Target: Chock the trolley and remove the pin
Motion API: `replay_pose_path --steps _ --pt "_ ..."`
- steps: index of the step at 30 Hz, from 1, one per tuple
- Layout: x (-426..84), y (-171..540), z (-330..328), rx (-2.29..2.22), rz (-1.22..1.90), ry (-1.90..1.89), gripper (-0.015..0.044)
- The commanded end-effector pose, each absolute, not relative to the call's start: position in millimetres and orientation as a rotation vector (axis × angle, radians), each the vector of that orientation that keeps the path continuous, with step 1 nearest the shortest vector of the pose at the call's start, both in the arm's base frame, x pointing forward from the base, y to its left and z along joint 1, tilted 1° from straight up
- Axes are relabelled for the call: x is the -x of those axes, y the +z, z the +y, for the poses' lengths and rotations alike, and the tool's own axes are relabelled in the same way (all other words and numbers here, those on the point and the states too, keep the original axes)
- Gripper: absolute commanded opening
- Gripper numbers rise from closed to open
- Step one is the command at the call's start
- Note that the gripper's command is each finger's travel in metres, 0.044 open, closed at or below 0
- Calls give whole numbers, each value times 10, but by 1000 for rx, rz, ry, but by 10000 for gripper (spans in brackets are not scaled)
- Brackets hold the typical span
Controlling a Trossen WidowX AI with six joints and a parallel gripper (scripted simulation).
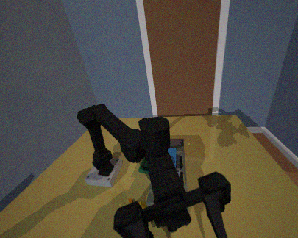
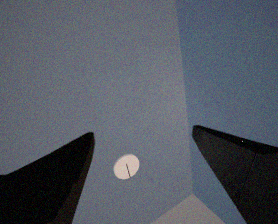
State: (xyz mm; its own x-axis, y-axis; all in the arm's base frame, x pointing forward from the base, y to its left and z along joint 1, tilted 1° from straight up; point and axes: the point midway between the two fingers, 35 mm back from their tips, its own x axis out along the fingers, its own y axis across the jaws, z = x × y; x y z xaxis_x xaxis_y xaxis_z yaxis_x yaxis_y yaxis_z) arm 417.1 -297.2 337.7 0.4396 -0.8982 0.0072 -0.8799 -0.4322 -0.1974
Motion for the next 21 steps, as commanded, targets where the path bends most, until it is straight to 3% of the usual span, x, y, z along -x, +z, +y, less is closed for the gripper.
replay_pose_path --steps 1,8,21 --pt "-4170 3371 -2971 2518 1568 -167 374" --pt "-4131 3133 -2929 2313 1405 -181 190" --pt "-3937 2614 -2772 1782 1201 -182 190"
